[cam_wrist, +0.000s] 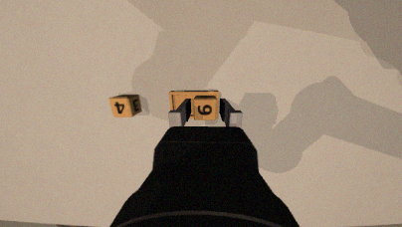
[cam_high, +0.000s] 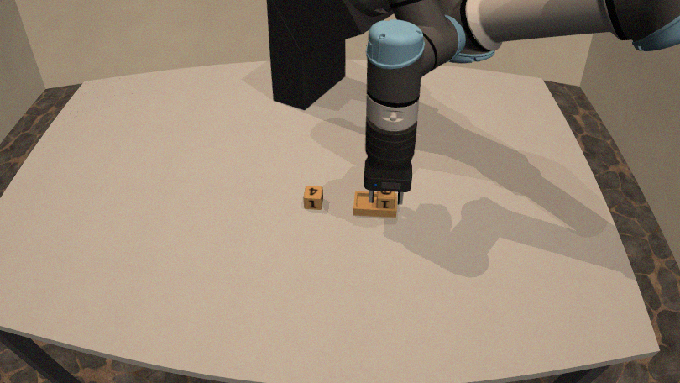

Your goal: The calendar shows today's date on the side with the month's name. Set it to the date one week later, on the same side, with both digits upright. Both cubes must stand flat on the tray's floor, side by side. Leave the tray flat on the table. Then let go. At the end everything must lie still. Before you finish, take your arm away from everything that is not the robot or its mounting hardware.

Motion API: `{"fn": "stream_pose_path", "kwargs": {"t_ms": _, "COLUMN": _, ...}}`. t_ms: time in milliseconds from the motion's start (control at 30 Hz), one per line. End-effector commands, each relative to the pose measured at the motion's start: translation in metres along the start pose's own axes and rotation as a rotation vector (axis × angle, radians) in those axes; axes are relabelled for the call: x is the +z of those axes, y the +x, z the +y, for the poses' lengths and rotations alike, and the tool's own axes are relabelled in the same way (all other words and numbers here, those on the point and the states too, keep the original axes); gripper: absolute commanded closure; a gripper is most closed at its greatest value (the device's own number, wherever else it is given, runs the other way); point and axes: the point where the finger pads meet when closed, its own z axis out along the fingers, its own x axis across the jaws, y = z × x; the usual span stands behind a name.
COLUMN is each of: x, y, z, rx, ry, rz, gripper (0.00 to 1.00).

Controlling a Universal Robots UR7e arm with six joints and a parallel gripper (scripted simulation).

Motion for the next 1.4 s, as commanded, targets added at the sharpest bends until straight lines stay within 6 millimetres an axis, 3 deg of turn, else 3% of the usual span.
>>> {"fn": "stream_pose_path", "kwargs": {"t_ms": 0, "x": 0.0017, "y": 0.0002, "z": 0.0003, "rx": 0.000, "ry": -0.001, "rz": -0.001, "gripper": 0.13}}
{"fn": "stream_pose_path", "kwargs": {"t_ms": 1100, "x": 0.0012, "y": -0.0002, "z": 0.0009, "rx": -0.001, "ry": -0.003, "rz": -0.001, "gripper": 0.13}}
{"fn": "stream_pose_path", "kwargs": {"t_ms": 1133, "x": 0.0012, "y": -0.0002, "z": 0.0009, "rx": -0.001, "ry": -0.003, "rz": -0.001, "gripper": 0.43}}
{"fn": "stream_pose_path", "kwargs": {"t_ms": 1367, "x": 0.0012, "y": -0.0002, "z": 0.0009, "rx": -0.001, "ry": -0.003, "rz": -0.001, "gripper": 0.43}}
